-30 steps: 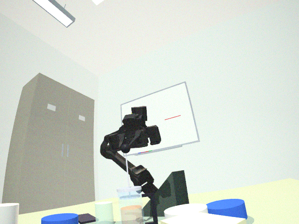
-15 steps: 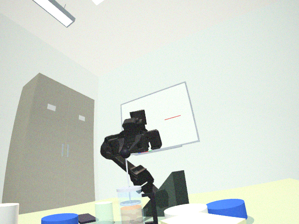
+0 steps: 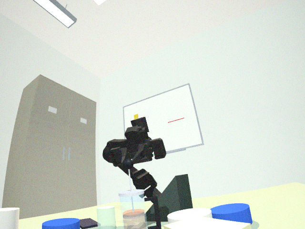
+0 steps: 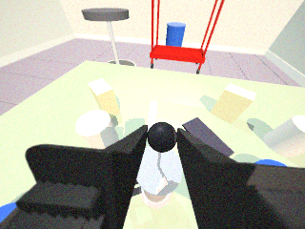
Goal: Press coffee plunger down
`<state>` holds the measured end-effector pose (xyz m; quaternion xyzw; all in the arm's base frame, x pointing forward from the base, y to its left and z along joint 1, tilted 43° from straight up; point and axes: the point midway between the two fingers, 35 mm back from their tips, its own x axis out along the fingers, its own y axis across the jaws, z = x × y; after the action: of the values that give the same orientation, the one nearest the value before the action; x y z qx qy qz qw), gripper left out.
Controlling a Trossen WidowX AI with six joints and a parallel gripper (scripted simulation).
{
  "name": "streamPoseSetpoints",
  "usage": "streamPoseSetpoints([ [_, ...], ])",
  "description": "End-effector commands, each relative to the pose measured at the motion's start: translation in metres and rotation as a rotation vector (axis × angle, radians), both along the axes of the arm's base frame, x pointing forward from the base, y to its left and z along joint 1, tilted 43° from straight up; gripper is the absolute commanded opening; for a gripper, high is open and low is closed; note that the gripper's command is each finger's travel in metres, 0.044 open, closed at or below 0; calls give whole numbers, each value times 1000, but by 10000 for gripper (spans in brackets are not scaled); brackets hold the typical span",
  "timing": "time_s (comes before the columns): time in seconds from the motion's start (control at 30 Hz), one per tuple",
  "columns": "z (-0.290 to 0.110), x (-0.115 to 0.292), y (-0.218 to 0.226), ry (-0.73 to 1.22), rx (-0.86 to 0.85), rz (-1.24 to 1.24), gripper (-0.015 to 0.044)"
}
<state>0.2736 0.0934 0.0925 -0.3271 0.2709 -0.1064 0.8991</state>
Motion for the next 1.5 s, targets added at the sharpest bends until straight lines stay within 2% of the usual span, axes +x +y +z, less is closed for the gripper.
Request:
streamPoseSetpoints([
  [0.0,-20,-6,-16,49,-23,-13,116],
  [0.53,-35,-2,-34,42,-28,-10,116],
  [1.47,-36,9,-31,40,-28,-11,116],
])
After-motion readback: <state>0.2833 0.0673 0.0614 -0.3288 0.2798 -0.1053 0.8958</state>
